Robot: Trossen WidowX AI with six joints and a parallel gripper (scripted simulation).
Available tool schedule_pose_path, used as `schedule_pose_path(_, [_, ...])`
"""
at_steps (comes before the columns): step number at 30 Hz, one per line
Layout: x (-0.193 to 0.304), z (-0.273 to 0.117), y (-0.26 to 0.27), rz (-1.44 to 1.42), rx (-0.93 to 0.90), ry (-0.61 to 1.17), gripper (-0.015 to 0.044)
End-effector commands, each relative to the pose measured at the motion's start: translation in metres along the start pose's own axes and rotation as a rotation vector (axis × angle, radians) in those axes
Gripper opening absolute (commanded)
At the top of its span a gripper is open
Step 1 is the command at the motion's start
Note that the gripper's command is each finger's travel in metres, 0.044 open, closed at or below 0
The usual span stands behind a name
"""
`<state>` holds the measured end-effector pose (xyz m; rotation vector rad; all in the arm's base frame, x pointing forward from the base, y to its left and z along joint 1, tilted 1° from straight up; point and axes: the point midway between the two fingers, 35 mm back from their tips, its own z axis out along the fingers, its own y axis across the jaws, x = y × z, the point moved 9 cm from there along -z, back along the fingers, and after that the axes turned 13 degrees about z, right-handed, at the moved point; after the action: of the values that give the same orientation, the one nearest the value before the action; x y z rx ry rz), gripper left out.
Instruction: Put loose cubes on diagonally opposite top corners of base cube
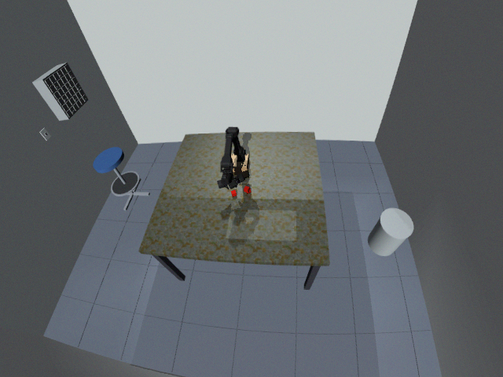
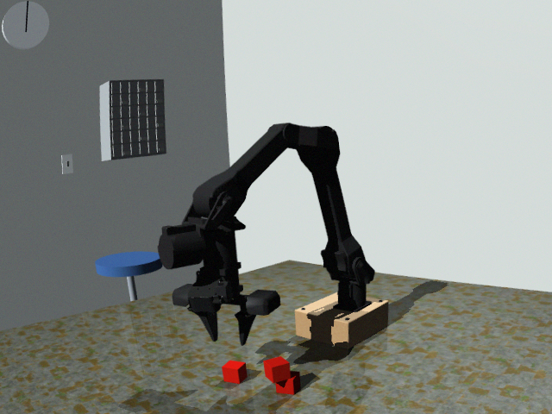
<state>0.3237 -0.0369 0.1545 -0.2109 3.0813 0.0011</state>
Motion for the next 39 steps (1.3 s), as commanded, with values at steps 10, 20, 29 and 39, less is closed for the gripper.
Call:
schedule_pose_path(10, [0.003,0.033,0.001,-0.006,-0.003,0.012,0.0265])
schedule_pose_path(20, [0.003,0.042,0.001,-0.006,-0.003,0.012,0.0265])
schedule_pose_path(29, [0.003,0.057,0.001,-0.006,-0.003,0.012,0.0265])
schedule_pose_path(39, [0.004,0.066,0.001,-0.006,-0.003,0.012,0.0213])
